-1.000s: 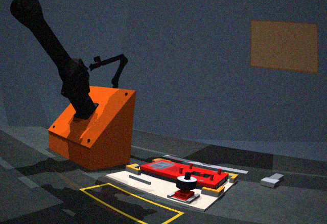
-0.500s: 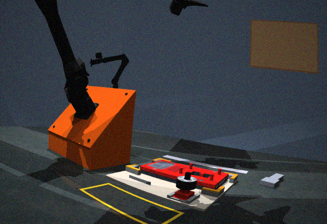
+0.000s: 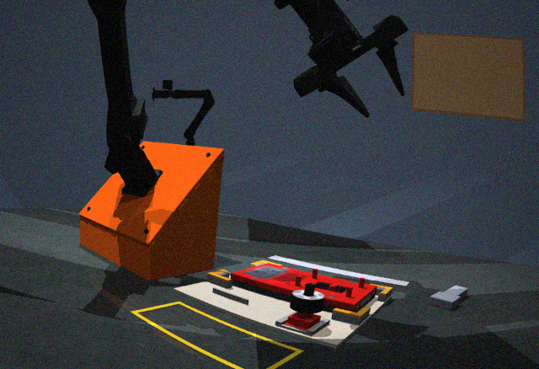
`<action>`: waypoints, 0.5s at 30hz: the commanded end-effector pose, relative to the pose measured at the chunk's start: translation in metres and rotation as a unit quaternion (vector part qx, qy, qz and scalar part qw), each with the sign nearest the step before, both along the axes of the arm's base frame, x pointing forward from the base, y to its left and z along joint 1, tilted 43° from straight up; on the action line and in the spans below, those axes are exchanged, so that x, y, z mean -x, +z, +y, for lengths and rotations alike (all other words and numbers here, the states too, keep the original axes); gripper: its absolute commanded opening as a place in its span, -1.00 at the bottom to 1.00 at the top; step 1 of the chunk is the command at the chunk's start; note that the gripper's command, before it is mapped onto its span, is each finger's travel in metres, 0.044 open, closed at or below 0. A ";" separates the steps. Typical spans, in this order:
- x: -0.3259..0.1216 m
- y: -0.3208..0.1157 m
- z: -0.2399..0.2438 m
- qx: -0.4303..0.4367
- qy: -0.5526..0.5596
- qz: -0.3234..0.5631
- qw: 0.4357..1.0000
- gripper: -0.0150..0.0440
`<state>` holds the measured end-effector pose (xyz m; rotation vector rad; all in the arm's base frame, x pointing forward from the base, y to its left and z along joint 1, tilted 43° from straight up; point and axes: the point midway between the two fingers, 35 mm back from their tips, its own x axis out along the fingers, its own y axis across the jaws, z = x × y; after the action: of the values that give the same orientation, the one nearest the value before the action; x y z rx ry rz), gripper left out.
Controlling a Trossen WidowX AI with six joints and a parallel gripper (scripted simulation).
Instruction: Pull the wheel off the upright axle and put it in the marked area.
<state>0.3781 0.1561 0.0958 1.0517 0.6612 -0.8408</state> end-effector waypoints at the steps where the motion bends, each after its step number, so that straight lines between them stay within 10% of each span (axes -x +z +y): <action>1: -0.004 -0.023 -0.066 0.068 -0.065 0.062 0.994 0.53; 15: 0.021 -0.056 -0.194 0.179 -0.218 0.197 0.939 0.53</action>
<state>0.3618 -0.0253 0.0423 0.7390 0.5888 -1.4742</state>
